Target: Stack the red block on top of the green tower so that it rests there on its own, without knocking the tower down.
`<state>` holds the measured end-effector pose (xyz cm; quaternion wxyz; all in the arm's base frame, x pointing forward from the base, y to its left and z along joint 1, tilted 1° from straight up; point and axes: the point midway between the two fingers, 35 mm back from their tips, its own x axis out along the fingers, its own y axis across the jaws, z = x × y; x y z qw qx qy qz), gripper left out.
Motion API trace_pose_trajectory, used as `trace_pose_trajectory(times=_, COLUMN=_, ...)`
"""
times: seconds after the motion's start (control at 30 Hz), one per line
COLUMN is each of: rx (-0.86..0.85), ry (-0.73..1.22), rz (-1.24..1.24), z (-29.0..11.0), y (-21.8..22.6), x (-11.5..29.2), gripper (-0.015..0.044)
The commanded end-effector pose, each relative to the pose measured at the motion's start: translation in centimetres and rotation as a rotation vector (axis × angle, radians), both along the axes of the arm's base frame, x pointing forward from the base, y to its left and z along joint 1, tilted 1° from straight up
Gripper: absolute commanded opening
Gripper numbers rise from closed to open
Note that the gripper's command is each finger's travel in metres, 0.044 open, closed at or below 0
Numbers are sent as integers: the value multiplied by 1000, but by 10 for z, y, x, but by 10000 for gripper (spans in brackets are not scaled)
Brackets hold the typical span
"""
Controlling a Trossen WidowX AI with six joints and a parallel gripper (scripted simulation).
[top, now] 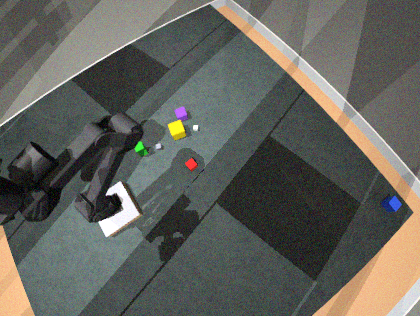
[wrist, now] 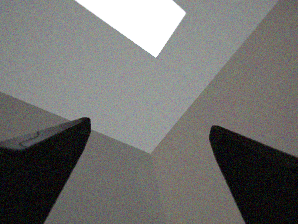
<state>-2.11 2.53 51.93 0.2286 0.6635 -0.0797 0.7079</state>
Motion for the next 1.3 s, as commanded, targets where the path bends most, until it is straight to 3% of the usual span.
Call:
trace_pose_trajectory(times=0.0, rx=2, ry=-4, rz=5, z=0, y=-1, x=-1, gripper=426)
trace_pose_trajectory(times=0.3, rx=122, ry=-203, rz=261, z=10, y=-45, x=-61, gripper=440)
trace_pose_trajectory(times=0.67, rx=325, ry=-435, rz=597, z=1, y=-134, x=-106, gripper=440)
trace_pose_trajectory(times=0.97, rx=535, ry=-598, rz=854, z=-21, y=-218, x=-106, gripper=440)
trace_pose_trajectory(times=1.27, rx=782, ry=-731, rz=1092, z=-56, y=-296, x=-70, gripper=440)
